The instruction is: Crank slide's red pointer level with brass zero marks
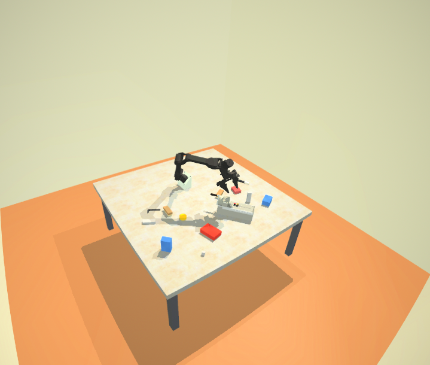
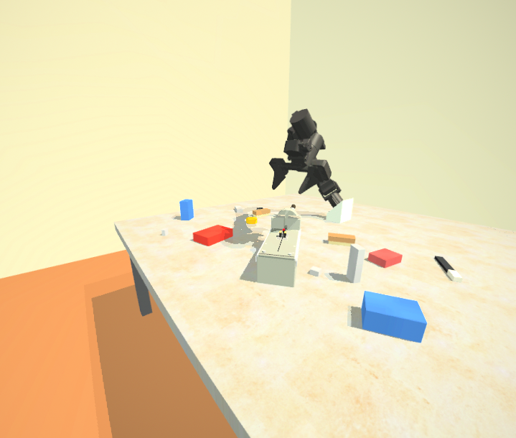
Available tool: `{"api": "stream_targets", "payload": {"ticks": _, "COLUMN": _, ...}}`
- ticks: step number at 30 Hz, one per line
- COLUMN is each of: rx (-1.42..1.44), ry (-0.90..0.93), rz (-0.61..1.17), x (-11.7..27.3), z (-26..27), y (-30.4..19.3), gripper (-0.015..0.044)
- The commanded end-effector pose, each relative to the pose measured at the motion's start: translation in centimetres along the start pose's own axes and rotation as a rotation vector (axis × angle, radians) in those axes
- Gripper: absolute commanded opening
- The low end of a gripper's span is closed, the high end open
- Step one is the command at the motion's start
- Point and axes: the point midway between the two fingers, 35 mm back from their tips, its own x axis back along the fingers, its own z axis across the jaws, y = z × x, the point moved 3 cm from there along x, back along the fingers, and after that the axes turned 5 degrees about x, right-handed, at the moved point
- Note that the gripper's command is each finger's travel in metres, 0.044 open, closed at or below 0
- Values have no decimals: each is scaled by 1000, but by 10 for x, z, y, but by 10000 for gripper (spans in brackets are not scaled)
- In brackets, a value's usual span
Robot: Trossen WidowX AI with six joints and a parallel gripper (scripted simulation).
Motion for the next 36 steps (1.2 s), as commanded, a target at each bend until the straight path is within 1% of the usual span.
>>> {"api": "stream_targets", "payload": {"ticks": 1, "rx": 47, "ry": 46, "rz": 7, "x": 8, "z": -13, "y": -7, "gripper": 440}}
{"api": "stream_targets", "payload": {"ticks": 15, "rx": 237, "ry": 245, "rz": -11, "x": 47, "z": -50, "y": -51, "gripper": 440}}
{"api": "stream_targets", "payload": {"ticks": 24, "rx": 369, "ry": 378, "rz": -59, "x": 70, "z": -66, "y": -85, "gripper": 440}}
{"api": "stream_targets", "payload": {"ticks": 31, "rx": 378, "ry": 387, "rz": -63, "x": 71, "z": -66, "y": -88, "gripper": 440}}
{"api": "stream_targets", "payload": {"ticks": 36, "rx": 378, "ry": 387, "rz": -63, "x": 57, "z": -65, "y": -100, "gripper": 440}}
